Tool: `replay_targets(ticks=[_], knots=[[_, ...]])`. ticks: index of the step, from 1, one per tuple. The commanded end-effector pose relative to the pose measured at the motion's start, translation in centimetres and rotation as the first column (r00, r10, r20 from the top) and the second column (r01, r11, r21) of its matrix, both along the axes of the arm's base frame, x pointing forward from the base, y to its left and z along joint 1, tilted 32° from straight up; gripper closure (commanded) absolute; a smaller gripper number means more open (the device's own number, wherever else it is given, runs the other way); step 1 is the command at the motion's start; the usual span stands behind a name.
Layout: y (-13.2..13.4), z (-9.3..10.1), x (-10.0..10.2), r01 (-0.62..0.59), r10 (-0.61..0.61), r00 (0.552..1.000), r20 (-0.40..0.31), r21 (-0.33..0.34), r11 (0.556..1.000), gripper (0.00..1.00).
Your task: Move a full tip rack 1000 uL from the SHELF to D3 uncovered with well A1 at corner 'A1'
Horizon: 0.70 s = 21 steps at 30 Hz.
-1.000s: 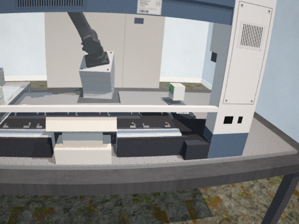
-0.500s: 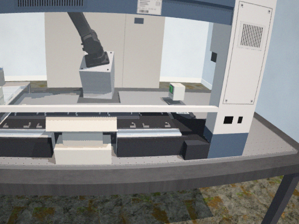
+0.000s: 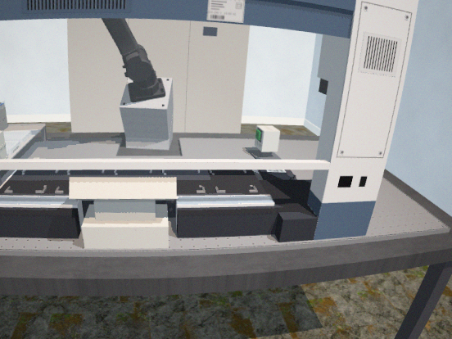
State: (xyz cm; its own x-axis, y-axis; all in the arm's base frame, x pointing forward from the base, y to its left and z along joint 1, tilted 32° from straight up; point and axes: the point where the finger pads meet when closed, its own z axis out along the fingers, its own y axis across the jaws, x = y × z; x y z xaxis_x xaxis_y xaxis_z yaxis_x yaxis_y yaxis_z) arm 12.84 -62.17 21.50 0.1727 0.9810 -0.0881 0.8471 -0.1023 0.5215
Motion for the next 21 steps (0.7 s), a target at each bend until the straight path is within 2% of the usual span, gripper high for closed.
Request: replay_targets(ticks=[1,13,14,15,21], knots=[[-0.8,2.5,-0.2,0.018,-0.018,1.0,0.006,-0.043,0.999,0.0],[-0.8,2.5,-0.2,0.018,-0.018,1.0,0.006,-0.043,0.999,0.0],[0.0,2.5,-0.6,0.028,-0.028,1.0,0.009,-0.045,0.999,0.0],[0.1,2.2,-2.0,0.045,-0.045,0.999,0.01,-0.045,0.998,0.0],[1.7,0.9,-3.5,0.026,-0.026,1.0,0.005,-0.055,0.998,0.0]])
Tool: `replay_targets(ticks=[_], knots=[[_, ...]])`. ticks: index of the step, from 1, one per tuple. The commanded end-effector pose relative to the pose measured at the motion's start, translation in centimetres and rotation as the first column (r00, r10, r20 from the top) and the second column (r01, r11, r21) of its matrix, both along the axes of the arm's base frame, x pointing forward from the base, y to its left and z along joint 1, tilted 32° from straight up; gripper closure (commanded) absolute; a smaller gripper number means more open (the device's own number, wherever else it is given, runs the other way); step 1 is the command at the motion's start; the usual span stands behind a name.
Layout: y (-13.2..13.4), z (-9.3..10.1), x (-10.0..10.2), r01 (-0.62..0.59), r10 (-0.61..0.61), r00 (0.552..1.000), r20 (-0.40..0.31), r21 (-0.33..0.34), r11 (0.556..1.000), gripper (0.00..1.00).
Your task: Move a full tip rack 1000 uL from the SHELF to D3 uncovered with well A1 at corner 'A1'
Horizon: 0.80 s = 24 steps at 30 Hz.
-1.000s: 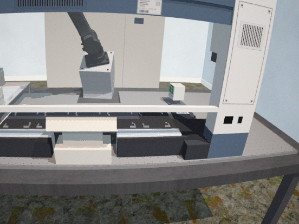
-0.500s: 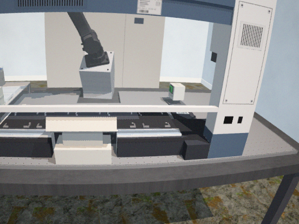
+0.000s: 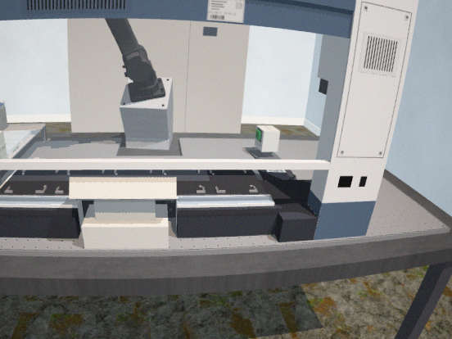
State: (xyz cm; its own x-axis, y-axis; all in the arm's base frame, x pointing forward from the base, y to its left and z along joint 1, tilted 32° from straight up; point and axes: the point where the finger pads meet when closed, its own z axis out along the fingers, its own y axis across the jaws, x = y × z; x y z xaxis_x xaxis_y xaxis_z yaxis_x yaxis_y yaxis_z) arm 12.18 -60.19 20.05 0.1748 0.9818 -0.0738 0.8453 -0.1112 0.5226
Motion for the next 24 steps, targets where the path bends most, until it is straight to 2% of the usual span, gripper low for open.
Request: replay_targets(ticks=[1,24], knots=[[-0.3,2.3,-2.8,0.024,-0.024,1.0,0.002,-0.069,0.997,0.0],[6.1,-3.3,-9.1,0.023,-0.023,1.0,-0.005,-0.064,0.998,0.0]])
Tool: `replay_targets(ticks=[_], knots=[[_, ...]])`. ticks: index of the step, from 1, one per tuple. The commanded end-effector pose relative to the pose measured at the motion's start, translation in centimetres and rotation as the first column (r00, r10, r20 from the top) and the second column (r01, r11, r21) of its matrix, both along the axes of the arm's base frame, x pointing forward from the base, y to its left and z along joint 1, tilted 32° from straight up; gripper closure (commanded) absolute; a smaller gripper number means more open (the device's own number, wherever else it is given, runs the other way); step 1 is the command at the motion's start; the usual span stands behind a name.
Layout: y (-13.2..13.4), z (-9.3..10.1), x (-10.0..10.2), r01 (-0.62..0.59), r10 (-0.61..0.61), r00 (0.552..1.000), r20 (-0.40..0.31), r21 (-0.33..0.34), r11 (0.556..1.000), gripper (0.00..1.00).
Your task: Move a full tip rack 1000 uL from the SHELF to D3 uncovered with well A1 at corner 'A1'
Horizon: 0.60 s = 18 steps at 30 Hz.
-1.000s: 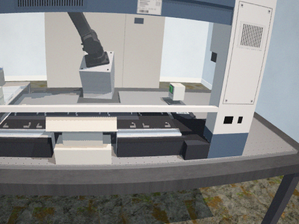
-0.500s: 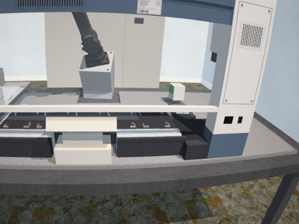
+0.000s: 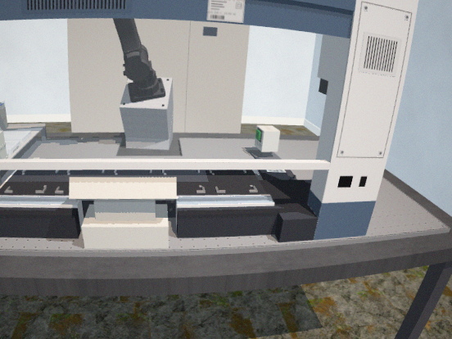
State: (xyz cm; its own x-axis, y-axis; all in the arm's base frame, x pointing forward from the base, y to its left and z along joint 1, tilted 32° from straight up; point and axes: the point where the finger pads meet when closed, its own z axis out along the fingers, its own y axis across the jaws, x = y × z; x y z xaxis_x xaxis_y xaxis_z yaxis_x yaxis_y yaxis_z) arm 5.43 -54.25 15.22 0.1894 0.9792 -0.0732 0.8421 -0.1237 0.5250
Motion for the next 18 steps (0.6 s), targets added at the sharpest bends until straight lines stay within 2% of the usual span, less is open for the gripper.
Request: replay_targets(ticks=[1,18], knots=[[0.5,1.2,-2.7,0.008,-0.009,1.0,-0.01,-0.064,0.998,0.0],[5.1,-2.7,-7.2,0.007,-0.008,1.0,-0.013,-0.061,0.998,0.0]])
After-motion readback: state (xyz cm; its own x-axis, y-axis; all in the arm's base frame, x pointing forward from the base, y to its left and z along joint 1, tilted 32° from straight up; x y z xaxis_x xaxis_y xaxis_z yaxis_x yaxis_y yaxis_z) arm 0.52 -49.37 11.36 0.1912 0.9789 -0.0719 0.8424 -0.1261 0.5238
